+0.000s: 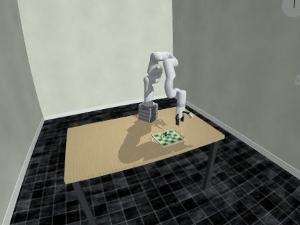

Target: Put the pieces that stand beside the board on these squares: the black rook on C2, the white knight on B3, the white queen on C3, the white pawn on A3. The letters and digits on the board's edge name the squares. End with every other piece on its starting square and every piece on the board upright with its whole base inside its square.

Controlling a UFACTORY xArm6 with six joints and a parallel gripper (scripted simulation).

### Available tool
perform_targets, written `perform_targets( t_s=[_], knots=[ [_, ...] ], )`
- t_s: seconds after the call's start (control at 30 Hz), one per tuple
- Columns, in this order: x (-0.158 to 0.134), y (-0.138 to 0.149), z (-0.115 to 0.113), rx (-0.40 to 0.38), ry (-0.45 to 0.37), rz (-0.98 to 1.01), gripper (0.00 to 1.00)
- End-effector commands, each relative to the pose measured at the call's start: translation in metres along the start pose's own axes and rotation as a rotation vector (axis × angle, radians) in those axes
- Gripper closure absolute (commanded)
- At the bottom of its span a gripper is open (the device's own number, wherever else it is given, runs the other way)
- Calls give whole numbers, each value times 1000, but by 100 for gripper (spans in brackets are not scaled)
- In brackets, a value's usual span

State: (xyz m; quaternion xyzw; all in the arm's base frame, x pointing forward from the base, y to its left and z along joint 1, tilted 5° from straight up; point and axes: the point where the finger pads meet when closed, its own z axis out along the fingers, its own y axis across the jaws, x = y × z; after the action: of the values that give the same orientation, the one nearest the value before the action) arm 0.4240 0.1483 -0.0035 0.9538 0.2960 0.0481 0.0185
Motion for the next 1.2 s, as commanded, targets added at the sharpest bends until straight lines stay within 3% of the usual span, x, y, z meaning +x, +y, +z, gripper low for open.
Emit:
perform_targets(
  t_s=[0.0,0.03,0.33,0.37,1.17],
  knots=[
    [5,-8,-2,27,11,-164,0],
    [6,-10,-2,26,15,-329,0],
    [9,-18,-3,48,30,-769,0],
    [9,-18,-3,56,32,-797,58],
    [9,-18,-3,56,32,-797,58]
  ],
)
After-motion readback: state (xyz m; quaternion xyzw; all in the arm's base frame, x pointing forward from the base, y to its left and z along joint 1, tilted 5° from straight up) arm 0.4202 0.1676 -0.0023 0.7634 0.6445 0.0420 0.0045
